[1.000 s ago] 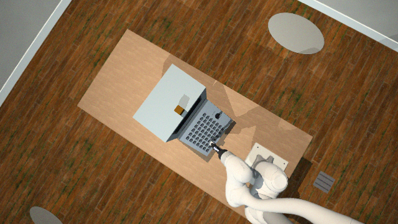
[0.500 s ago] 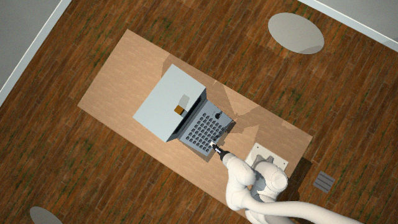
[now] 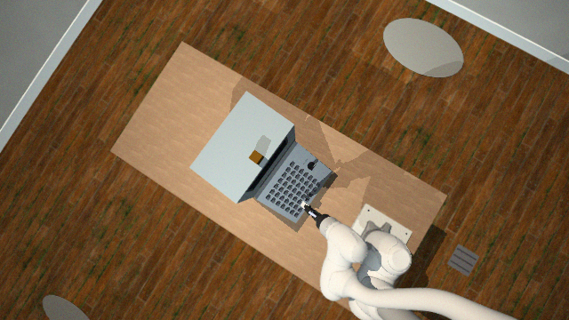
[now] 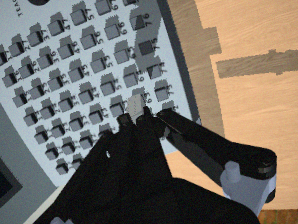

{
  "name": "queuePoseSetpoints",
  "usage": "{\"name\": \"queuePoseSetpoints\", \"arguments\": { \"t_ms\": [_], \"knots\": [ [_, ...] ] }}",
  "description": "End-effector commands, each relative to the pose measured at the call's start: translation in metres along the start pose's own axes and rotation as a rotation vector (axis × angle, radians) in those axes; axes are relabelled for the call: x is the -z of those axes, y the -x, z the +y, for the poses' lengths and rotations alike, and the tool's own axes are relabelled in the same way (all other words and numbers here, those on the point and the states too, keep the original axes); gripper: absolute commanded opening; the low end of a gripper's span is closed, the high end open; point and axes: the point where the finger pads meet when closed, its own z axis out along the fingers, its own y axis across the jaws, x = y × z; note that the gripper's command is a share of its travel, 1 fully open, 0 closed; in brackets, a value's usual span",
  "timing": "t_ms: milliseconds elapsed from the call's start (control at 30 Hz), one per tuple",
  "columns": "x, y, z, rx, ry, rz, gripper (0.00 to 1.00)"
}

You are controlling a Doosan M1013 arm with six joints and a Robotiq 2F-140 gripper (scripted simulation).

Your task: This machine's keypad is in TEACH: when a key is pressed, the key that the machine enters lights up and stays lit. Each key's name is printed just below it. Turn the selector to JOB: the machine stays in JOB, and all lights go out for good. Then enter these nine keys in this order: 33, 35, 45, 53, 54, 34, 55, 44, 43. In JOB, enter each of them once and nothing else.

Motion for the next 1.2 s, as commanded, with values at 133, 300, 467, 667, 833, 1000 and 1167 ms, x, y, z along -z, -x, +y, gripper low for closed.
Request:
{"name": "queuePoseSetpoints", "arguments": {
  "t_ms": [133, 300, 467, 667, 833, 1000, 1167],
  "knots": [
    [0.001, -0.026, 0.000, -0.045, -0.003, 0.012, 0.00],
    [0.001, -0.026, 0.000, -0.045, -0.003, 0.012, 0.00],
    [-0.003, -0.026, 0.000, -0.045, -0.003, 0.012, 0.00],
    [-0.012, -0.026, 0.000, -0.045, -0.003, 0.012, 0.00],
    [-0.017, -0.026, 0.000, -0.045, -0.003, 0.012, 0.00],
    [-0.021, -0.026, 0.000, -0.045, -0.003, 0.012, 0.00],
    [-0.021, -0.026, 0.000, -0.045, -0.003, 0.012, 0.00]
  ]
}}
